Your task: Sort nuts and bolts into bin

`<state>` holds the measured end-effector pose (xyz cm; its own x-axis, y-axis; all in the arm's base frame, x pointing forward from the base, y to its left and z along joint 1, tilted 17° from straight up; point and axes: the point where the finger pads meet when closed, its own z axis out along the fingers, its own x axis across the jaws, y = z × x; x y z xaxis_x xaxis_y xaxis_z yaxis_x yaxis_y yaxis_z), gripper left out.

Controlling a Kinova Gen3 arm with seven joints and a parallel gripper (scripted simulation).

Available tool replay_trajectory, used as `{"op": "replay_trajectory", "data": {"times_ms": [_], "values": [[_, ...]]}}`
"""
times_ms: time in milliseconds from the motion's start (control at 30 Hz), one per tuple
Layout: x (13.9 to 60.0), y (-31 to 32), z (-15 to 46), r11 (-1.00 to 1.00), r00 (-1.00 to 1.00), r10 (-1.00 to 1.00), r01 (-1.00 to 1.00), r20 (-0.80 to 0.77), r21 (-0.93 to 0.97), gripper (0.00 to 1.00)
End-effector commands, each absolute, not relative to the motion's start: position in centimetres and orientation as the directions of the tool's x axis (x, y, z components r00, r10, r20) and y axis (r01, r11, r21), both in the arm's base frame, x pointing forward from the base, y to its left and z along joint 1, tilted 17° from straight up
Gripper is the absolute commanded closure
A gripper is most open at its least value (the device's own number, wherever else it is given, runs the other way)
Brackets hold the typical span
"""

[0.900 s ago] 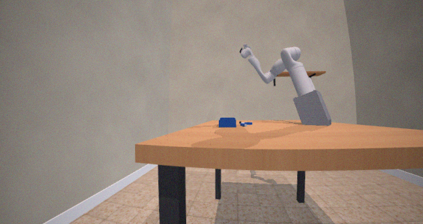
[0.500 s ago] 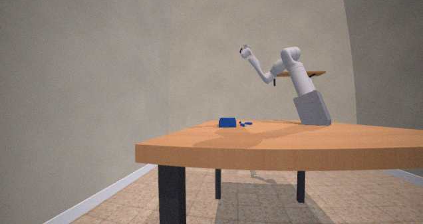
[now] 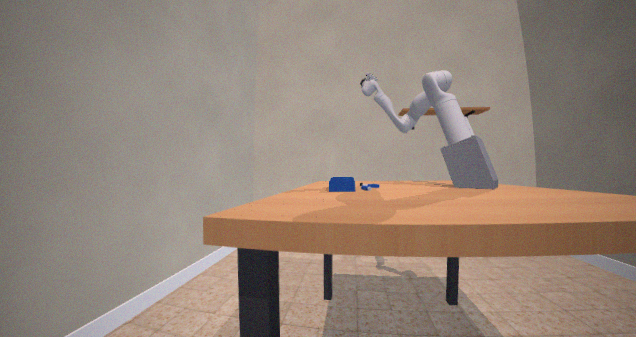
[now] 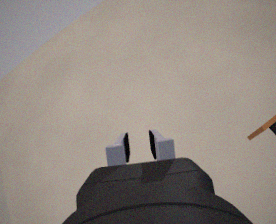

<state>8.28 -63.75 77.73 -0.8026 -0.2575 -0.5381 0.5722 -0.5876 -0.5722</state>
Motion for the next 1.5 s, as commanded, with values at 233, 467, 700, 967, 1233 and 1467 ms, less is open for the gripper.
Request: {"op": "replay_trajectory", "data": {"times_ms": [233,467,700,967,1233,1467], "values": [[9.7,-66.2,69.9,-0.571,-0.804,-0.245,0.571,-0.542,-0.589,0.69],[10.9,-67.4,64.4,-0.571,-0.804,-0.245,0.571,-0.542,-0.589,0.69],[12.2,-68.6,58.8,-0.571,-0.804,-0.245,0.571,-0.542,-0.589,0.69],[13.2,-69.7,54.0,-0.571,-0.804,-0.245,0.571,-0.542,-0.589,0.69],[14.6,-71.1,47.7,-0.571,-0.804,-0.245,0.571,-0.542,-0.589,0.69],[15.5,-72.0,43.7,-0.571,-0.804,-0.245,0.572,-0.542,-0.589,0.69]]}}
